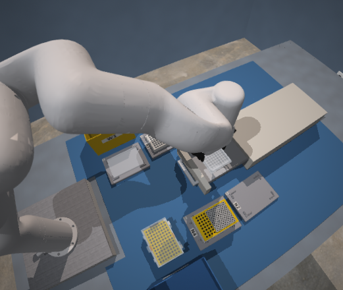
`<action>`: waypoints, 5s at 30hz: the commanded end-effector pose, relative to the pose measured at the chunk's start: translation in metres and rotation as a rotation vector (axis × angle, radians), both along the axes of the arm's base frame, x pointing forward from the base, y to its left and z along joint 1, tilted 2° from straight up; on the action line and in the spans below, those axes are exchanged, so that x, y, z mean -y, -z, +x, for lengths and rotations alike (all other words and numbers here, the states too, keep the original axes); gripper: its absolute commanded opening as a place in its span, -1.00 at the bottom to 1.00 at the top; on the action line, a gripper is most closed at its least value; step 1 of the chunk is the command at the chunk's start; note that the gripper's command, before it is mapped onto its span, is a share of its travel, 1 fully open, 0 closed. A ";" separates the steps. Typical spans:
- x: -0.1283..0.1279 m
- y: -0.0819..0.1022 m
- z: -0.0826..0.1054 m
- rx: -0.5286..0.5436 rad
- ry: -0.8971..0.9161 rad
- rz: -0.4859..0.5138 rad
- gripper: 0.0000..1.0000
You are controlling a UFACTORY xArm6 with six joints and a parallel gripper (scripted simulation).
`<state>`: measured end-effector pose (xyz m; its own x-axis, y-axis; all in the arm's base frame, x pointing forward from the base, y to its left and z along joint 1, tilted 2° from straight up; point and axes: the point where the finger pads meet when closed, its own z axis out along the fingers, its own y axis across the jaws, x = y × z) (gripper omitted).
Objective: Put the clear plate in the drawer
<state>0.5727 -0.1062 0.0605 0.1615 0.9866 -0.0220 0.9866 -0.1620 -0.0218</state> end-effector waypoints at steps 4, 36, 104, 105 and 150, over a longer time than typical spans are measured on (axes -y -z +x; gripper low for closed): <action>0.001 0.012 0.001 0.005 0.000 -0.001 -1.00; 0.001 0.058 0.000 0.005 0.000 -0.001 -1.00; 0.001 0.060 0.000 0.005 0.000 -0.001 -1.00; 0.001 0.060 0.000 0.005 0.000 -0.001 -1.00; 0.002 0.070 0.000 0.005 0.000 -0.001 -1.00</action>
